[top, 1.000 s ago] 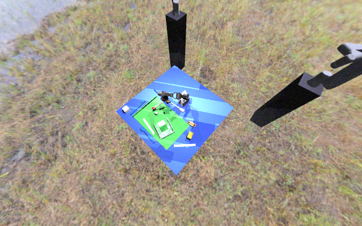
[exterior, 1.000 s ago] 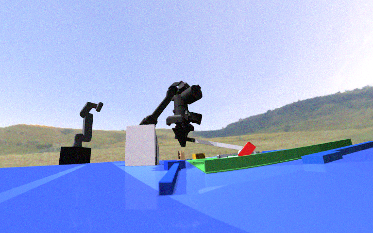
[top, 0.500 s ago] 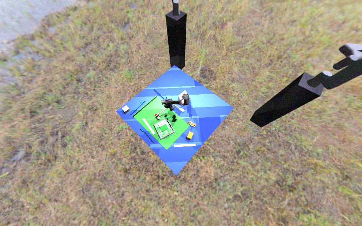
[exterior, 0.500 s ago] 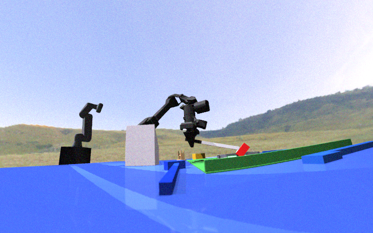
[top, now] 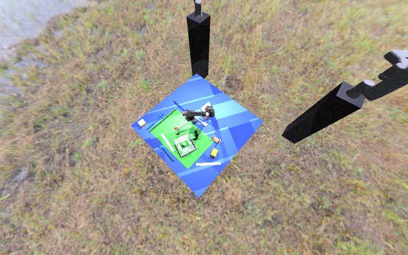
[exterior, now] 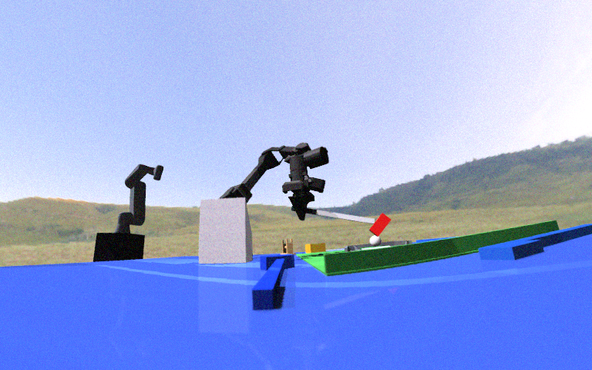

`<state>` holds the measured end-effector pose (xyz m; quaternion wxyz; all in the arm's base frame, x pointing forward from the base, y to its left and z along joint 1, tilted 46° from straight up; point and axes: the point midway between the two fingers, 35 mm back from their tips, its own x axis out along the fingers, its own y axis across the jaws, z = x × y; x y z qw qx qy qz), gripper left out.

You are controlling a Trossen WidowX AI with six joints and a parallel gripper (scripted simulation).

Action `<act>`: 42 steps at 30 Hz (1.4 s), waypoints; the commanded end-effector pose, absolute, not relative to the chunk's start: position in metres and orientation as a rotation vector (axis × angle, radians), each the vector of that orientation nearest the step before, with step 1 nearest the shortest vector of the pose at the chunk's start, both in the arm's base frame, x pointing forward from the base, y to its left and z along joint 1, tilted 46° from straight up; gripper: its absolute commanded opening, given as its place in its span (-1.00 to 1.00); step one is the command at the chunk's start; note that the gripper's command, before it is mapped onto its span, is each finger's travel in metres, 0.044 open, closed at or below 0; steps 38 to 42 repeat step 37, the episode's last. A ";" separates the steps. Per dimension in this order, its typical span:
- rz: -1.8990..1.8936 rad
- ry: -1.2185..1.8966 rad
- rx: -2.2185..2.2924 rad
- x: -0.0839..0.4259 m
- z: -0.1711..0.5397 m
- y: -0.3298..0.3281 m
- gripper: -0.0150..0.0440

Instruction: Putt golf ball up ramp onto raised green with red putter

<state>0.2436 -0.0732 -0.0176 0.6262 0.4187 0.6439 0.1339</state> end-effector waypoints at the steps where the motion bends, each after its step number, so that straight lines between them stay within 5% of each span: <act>1: 0.305 1.466 0.947 0.243 -0.006 -0.085 -0.49; 42: 0.304 1.470 0.959 0.243 -0.012 -0.079 -0.49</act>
